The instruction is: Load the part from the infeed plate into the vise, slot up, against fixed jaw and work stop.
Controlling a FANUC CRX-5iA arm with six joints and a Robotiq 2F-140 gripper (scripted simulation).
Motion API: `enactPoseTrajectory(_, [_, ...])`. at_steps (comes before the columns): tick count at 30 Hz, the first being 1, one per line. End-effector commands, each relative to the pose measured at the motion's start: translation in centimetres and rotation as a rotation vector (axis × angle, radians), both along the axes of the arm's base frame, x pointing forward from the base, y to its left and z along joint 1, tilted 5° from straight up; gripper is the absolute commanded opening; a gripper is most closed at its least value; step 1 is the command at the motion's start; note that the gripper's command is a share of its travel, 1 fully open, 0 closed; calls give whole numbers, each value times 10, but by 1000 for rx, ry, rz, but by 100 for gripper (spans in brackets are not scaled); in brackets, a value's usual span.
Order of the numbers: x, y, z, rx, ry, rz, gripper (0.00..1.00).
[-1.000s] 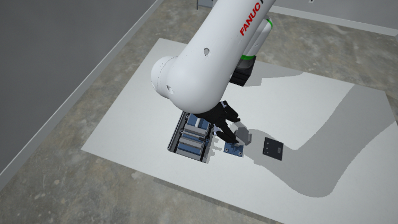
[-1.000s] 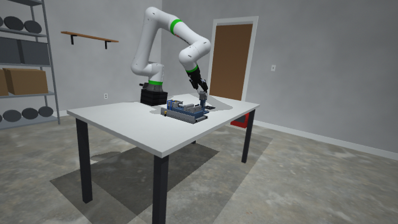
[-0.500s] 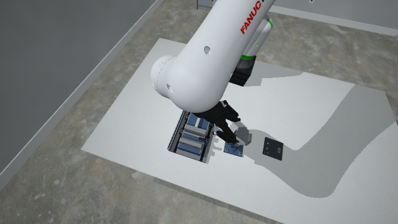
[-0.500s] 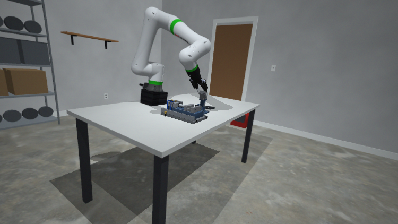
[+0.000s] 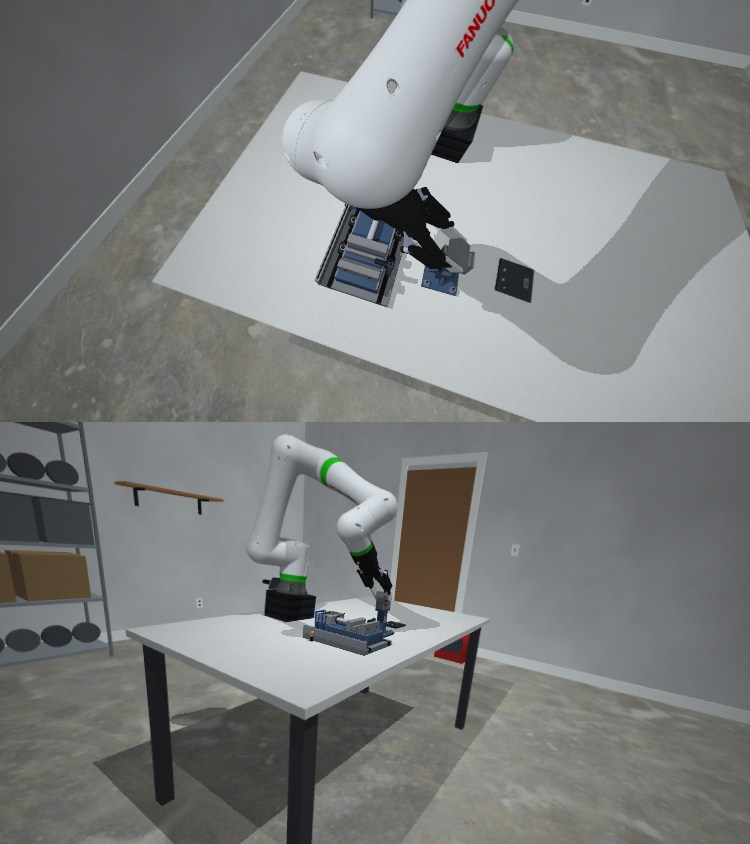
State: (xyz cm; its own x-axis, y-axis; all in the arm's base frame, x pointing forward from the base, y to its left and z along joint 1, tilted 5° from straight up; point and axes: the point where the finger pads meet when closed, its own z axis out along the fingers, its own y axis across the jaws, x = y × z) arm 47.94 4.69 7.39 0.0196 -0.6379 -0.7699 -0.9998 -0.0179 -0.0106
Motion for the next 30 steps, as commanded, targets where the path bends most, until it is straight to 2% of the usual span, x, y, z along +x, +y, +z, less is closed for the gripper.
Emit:
enactPoseTrajectory(1, [0, 0, 1, 0, 0, 0, 0])
enactPoseTrajectory(30, [0, -2, 16, 0, 0, 0, 0])
